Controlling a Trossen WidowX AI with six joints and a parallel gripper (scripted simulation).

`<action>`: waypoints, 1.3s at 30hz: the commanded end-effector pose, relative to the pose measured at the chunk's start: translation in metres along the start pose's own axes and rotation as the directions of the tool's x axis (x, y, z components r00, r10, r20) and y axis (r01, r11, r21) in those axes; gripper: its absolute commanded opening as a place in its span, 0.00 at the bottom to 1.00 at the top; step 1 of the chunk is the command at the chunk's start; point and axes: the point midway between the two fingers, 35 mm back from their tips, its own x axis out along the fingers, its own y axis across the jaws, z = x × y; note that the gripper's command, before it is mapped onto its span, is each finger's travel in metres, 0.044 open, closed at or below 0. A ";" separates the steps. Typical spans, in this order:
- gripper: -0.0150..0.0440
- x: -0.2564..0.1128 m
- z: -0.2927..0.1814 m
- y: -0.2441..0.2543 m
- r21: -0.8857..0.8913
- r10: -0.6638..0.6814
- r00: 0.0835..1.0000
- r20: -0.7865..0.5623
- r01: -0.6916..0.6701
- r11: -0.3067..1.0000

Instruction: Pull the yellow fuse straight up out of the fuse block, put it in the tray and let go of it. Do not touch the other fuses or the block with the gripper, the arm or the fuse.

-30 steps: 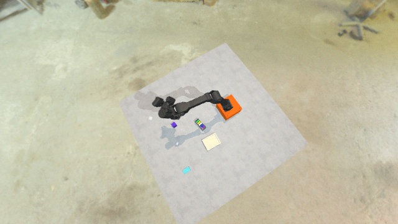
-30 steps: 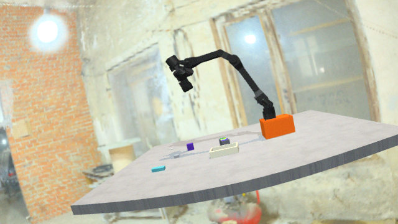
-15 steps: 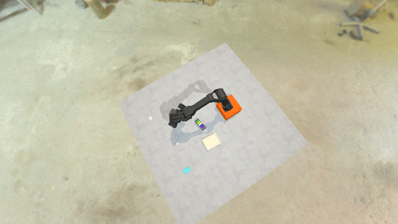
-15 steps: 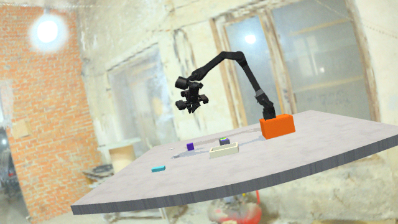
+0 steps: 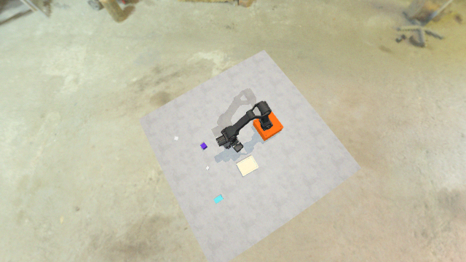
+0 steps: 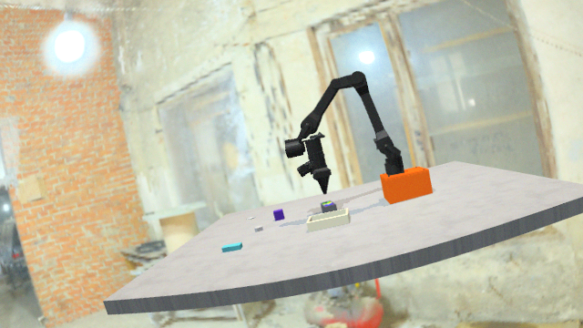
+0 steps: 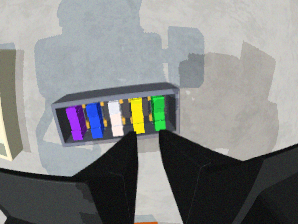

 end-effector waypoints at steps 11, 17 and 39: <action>0.37 0.006 -0.002 0.004 -0.058 0.038 0.999 -0.002 -0.038 0.998; 0.37 0.012 -0.002 0.004 -0.058 0.038 0.999 -0.002 -0.038 0.998; 0.37 0.032 -0.001 0.004 -0.058 0.037 0.999 -0.002 -0.038 0.998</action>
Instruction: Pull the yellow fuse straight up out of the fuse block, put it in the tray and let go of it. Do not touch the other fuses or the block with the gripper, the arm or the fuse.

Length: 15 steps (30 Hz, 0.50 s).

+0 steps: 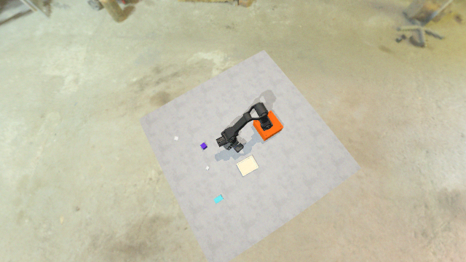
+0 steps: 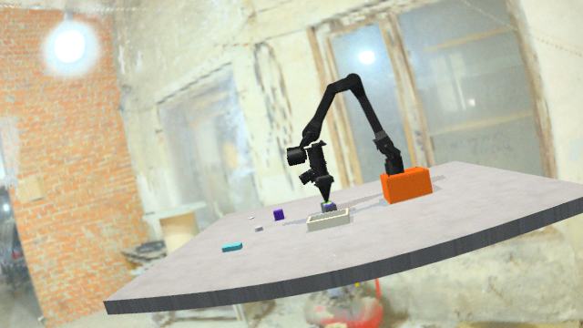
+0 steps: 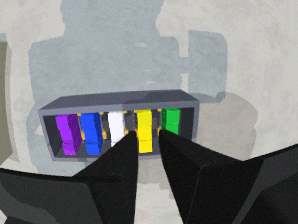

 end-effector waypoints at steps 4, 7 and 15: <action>0.37 0.002 -0.001 0.001 -0.003 0.006 1.000 0.000 -0.006 1.000; 0.37 0.002 -0.001 0.001 -0.003 0.006 1.000 0.000 -0.006 1.000; 0.37 0.004 -0.001 0.001 -0.003 0.006 1.000 0.000 -0.006 1.000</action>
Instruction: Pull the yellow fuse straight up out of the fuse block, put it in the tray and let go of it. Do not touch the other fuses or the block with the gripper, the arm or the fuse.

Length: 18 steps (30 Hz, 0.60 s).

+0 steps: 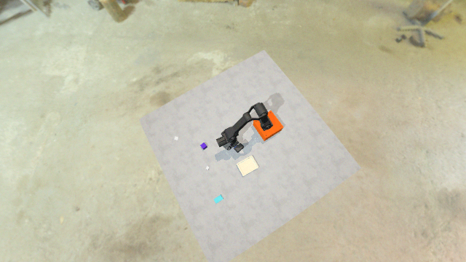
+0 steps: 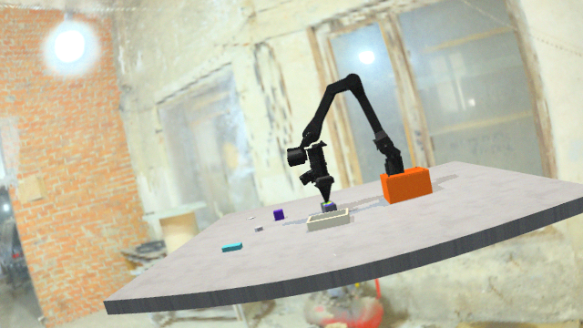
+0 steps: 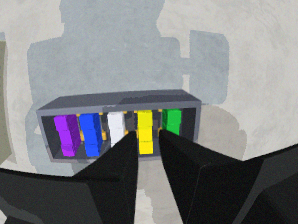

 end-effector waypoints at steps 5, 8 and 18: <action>0.37 0.006 0.000 0.001 -0.003 0.006 1.000 0.002 -0.006 1.000; 0.37 0.009 0.000 0.001 -0.003 0.006 1.000 0.002 -0.006 1.000; 0.29 0.008 0.000 0.000 0.000 0.000 1.000 0.000 0.000 1.000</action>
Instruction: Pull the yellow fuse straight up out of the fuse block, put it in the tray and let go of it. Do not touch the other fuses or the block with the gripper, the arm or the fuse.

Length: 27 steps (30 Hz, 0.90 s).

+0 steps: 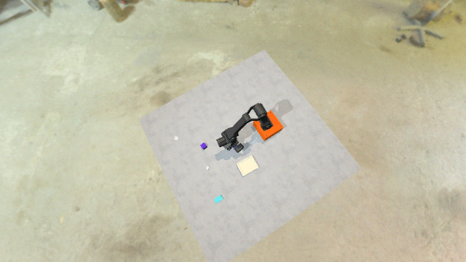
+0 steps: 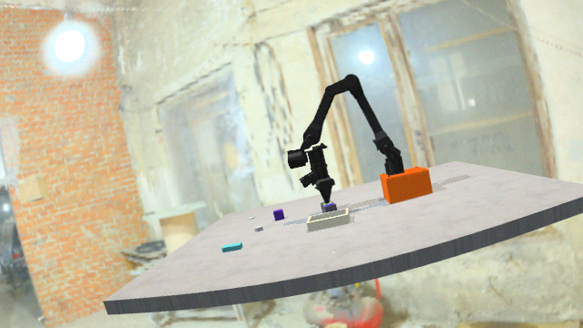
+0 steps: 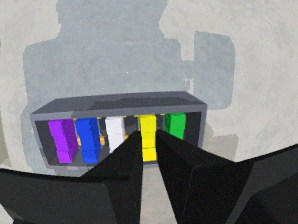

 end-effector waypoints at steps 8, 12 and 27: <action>0.25 0.000 0.000 0.000 0.000 0.000 1.000 0.000 0.000 1.000; 0.25 -0.002 0.000 0.000 0.000 0.000 1.000 0.001 0.000 1.000; 0.25 -0.010 0.001 0.000 -0.001 0.001 1.000 0.001 -0.001 1.000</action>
